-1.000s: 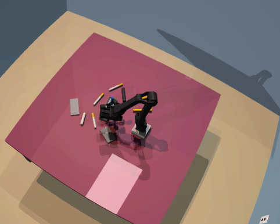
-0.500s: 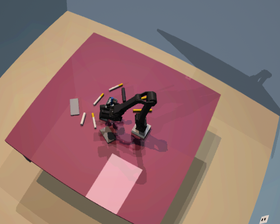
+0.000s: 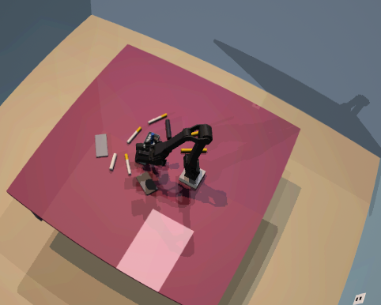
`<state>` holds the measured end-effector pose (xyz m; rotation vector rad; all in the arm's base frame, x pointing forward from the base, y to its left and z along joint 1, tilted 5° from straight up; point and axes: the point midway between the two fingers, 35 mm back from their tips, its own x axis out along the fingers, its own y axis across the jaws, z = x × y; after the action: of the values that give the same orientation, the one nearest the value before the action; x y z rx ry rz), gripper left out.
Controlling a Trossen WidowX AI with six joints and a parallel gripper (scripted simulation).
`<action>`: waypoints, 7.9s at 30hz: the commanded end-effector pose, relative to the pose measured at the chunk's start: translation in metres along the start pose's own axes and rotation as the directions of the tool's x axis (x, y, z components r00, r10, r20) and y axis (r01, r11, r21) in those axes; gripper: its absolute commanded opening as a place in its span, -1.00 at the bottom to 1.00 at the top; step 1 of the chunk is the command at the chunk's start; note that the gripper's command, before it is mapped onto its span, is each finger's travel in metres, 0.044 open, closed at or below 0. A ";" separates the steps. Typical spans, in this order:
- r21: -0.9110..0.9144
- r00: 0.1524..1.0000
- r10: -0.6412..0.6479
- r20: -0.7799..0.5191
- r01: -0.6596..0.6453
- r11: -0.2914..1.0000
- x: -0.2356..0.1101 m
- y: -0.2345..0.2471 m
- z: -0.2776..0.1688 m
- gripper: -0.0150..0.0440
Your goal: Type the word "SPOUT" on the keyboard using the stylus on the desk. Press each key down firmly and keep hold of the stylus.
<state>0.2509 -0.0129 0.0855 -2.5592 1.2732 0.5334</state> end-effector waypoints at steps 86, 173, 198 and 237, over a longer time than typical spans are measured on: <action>0.000 1.000 0.000 0.011 0.000 1.000 -0.084 -0.045 0.013 -0.49; 0.000 1.000 0.000 0.011 0.000 1.000 -0.083 -0.044 0.015 -0.22; 0.001 1.000 -0.001 0.010 0.001 1.000 -0.074 -0.063 0.028 -0.49; 0.001 1.000 -0.001 0.010 0.001 1.000 -0.065 -0.064 0.043 -0.22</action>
<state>0.2566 0.0873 0.0787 -2.5442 1.2686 0.5467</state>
